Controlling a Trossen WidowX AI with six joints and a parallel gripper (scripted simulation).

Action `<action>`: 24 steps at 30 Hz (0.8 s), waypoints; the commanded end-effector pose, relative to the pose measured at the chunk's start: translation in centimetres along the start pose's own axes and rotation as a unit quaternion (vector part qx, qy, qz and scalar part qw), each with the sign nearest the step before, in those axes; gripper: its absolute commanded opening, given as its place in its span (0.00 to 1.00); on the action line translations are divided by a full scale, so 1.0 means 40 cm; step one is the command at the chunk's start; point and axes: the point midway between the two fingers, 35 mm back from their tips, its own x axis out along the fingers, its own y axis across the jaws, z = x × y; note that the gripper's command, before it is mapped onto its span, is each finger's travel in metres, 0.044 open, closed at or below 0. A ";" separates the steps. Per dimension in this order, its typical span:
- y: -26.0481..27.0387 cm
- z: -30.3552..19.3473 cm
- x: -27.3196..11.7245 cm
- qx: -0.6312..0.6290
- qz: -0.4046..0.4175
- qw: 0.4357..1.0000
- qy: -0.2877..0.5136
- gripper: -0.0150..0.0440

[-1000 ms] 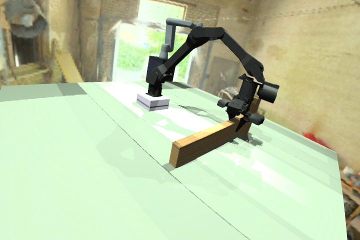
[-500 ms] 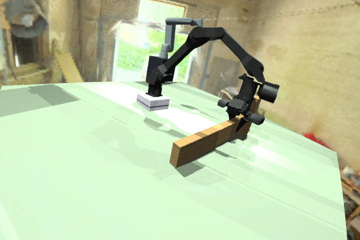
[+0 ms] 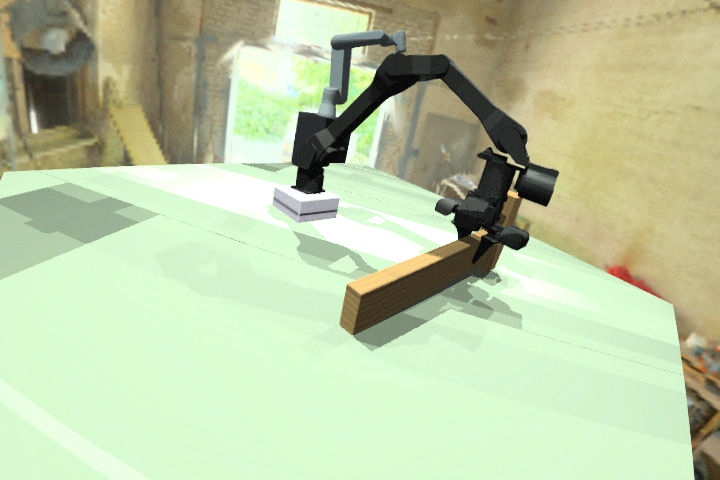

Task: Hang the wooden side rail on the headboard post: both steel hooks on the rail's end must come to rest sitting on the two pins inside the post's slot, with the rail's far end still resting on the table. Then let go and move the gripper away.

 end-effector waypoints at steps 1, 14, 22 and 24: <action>0.001 -0.006 -0.005 0.001 0.002 1.000 0.003 0.25; 0.003 -0.009 -0.007 0.001 0.002 1.000 0.003 0.25; 0.005 -0.010 -0.009 0.001 0.003 1.000 0.003 0.25; 0.005 -0.011 -0.009 0.001 0.003 1.000 0.003 0.25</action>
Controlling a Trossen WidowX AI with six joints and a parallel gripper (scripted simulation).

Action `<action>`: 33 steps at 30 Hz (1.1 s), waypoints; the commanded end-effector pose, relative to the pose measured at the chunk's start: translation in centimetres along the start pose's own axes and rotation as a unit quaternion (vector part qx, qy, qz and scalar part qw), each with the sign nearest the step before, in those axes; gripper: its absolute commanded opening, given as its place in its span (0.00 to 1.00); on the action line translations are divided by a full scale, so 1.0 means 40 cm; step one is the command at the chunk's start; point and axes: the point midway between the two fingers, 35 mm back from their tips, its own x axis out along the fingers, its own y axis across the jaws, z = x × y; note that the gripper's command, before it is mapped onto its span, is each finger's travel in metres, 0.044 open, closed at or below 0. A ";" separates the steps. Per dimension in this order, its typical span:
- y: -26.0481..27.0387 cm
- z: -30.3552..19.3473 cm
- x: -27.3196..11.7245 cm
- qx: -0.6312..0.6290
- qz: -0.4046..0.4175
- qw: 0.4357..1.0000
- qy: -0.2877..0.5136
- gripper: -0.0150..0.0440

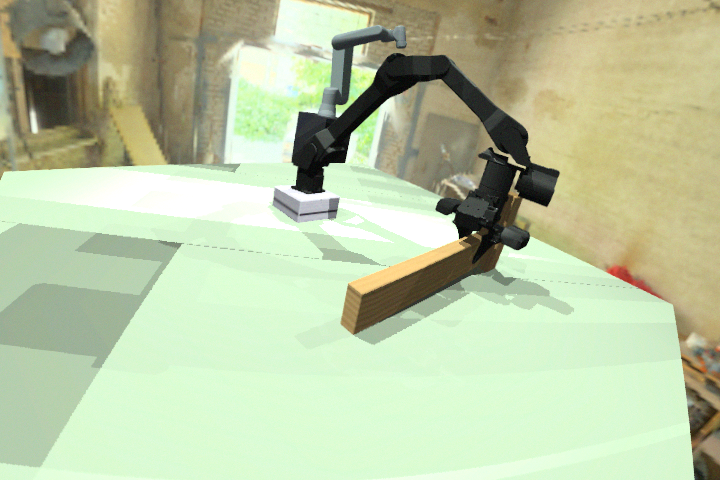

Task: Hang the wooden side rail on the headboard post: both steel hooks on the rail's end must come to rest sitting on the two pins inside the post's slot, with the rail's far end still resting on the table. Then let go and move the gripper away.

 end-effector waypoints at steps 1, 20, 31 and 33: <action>0.004 -0.006 -0.009 0.001 0.004 1.000 0.003 0.25; 0.001 -0.012 -0.004 0.001 0.004 1.000 0.003 0.25; 0.001 -0.014 -0.004 0.001 0.004 1.000 0.003 0.25; 0.001 -0.014 -0.005 0.001 0.004 1.000 0.003 0.25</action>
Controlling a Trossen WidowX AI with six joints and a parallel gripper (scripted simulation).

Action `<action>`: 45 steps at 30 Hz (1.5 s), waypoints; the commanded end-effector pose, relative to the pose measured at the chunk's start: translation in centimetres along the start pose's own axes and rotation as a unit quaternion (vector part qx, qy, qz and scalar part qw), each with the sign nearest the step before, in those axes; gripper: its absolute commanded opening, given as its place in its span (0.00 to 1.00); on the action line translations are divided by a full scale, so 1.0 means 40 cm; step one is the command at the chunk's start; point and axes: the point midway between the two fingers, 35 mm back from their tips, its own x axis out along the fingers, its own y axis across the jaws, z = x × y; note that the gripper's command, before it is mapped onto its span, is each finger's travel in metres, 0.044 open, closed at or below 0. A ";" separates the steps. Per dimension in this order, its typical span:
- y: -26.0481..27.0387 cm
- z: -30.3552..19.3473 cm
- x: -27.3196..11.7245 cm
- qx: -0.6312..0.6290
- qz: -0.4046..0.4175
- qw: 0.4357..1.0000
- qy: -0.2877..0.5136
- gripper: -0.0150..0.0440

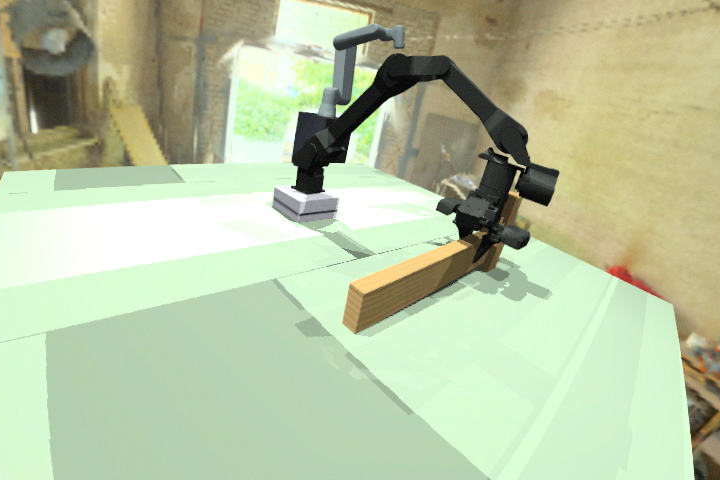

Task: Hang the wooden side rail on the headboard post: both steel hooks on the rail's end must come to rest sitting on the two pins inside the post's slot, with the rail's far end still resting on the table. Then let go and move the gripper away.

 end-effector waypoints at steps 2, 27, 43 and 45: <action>0.002 -0.006 -0.006 0.001 0.002 1.000 0.003 0.25; 0.004 -0.012 -0.009 0.001 0.002 1.000 0.003 0.25; 0.002 -0.015 -0.004 0.001 0.002 1.000 0.003 0.25; 0.002 -0.015 -0.003 0.001 0.002 1.000 0.003 0.25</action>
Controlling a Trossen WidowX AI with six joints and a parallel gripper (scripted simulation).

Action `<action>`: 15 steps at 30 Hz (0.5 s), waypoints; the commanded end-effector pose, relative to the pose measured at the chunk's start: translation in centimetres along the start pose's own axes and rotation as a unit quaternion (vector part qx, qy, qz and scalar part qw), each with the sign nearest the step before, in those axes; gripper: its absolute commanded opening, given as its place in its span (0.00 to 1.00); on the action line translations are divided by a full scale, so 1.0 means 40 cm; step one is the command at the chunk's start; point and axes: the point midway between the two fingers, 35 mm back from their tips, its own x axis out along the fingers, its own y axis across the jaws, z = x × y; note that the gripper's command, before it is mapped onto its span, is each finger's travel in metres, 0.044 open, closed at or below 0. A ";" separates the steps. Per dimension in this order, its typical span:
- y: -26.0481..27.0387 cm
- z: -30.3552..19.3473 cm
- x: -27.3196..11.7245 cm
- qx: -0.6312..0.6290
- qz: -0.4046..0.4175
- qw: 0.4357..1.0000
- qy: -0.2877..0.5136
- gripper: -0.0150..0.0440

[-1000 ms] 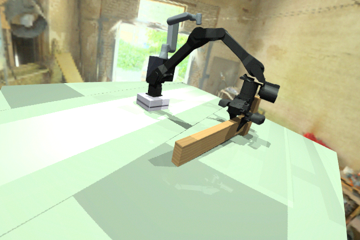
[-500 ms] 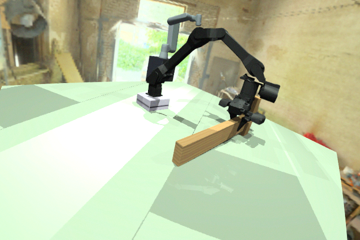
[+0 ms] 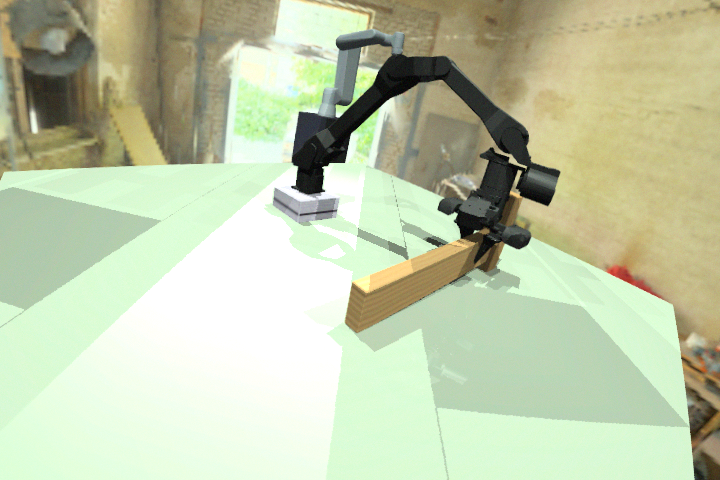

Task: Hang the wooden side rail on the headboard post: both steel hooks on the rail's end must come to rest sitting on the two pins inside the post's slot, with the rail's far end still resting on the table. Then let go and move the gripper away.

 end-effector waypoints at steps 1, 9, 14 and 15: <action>0.001 -0.004 -0.002 0.001 0.002 1.000 0.002 0.25; 0.001 -0.004 0.002 0.001 0.002 1.000 0.002 0.25; 0.001 -0.004 0.004 0.001 0.002 1.000 0.002 0.25; 0.001 -0.004 0.004 0.001 0.002 1.000 0.002 0.25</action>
